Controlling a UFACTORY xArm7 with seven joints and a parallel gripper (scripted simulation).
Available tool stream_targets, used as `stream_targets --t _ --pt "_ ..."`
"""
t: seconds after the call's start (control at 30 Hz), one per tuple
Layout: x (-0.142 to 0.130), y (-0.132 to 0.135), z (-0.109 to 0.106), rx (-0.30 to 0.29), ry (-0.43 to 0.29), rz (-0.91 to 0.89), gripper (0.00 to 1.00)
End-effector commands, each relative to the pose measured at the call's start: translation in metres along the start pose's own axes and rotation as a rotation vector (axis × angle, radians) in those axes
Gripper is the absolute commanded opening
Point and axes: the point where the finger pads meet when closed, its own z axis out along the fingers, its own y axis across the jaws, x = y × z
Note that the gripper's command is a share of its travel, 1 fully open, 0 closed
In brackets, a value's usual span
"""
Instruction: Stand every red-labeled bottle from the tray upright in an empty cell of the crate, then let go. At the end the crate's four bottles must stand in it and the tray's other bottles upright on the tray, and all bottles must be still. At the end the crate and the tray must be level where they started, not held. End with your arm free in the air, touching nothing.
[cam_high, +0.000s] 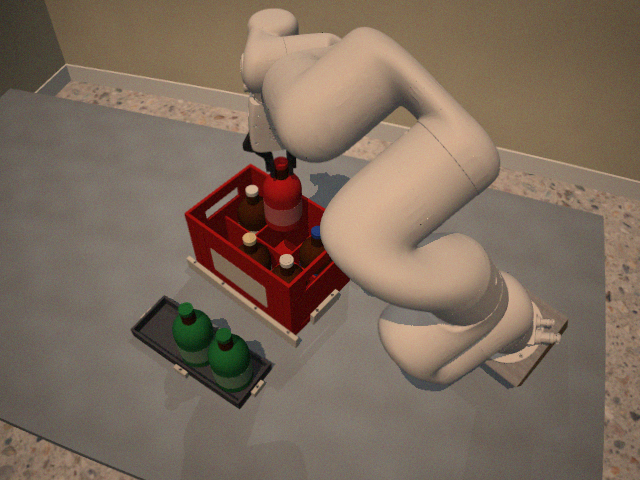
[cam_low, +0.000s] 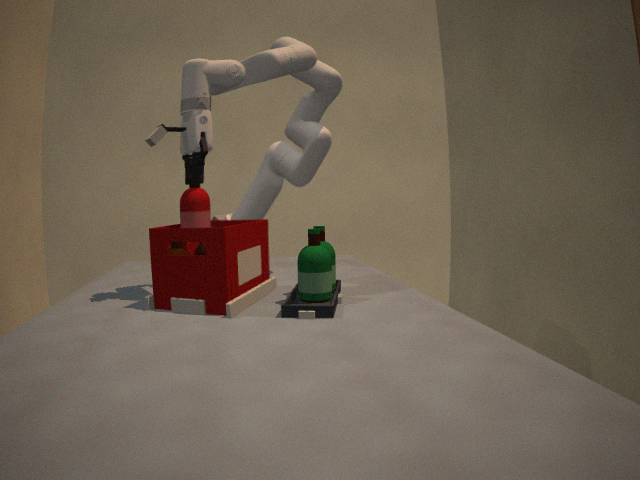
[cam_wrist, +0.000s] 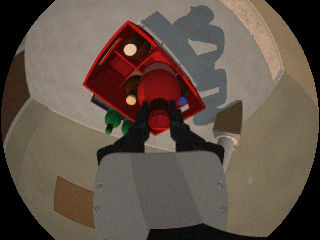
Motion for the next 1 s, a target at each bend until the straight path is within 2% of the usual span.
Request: stream_targets --t 0.0,0.97 --pt "0.001 0.000 0.001 0.002 0.006 0.000 0.00" --pt "0.002 0.000 0.026 0.002 0.006 0.000 0.00"
